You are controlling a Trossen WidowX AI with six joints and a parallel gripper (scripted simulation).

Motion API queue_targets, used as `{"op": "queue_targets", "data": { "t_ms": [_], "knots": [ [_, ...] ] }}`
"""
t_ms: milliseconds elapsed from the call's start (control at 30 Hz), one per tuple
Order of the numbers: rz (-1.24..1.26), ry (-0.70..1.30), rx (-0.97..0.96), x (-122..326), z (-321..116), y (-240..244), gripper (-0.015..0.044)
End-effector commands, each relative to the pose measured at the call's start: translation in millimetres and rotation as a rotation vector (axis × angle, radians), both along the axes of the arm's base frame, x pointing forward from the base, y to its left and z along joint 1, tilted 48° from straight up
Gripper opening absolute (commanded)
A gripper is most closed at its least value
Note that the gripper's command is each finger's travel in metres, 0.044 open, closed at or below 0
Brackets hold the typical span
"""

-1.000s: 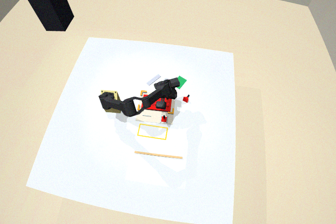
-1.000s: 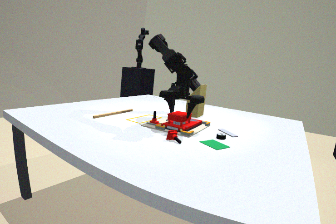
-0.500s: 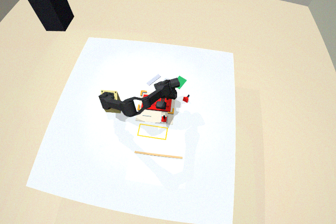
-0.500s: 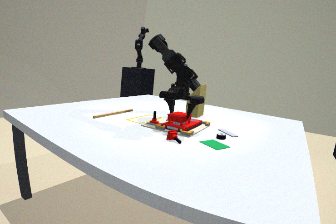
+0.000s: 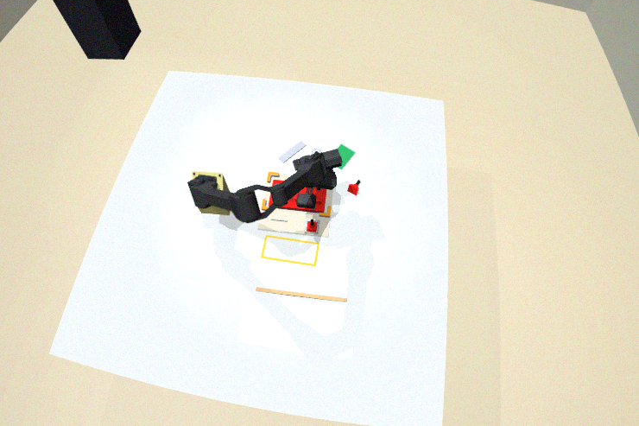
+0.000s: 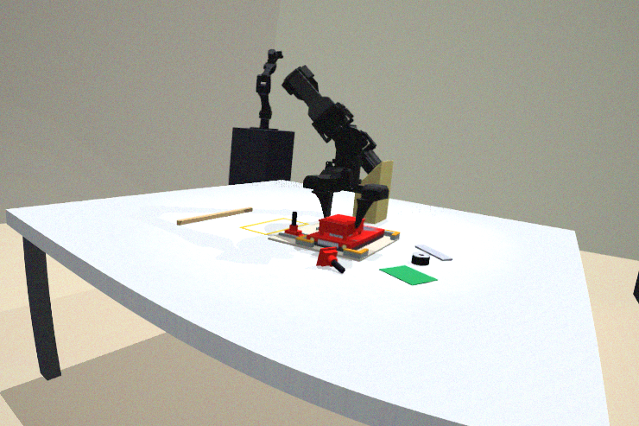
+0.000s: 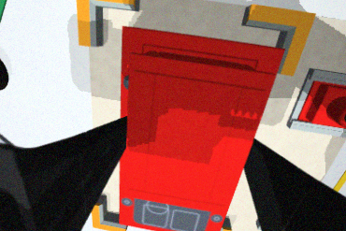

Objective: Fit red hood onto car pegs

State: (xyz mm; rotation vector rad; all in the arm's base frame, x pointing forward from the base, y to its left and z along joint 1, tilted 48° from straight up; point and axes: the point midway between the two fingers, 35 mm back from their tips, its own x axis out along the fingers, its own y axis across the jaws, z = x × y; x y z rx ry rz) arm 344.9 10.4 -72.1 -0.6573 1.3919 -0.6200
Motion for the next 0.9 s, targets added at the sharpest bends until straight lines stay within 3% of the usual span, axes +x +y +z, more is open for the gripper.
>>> {"op": "queue_targets", "data": {
  "t_ms": [0,867],
  "knots": [
    [0.002,0.004,-0.004,-0.9,0.1,-0.6,0.0000],
    [0.000,0.002,-0.005,-0.8,3.2,3.2,0.0000]
  ]
}}
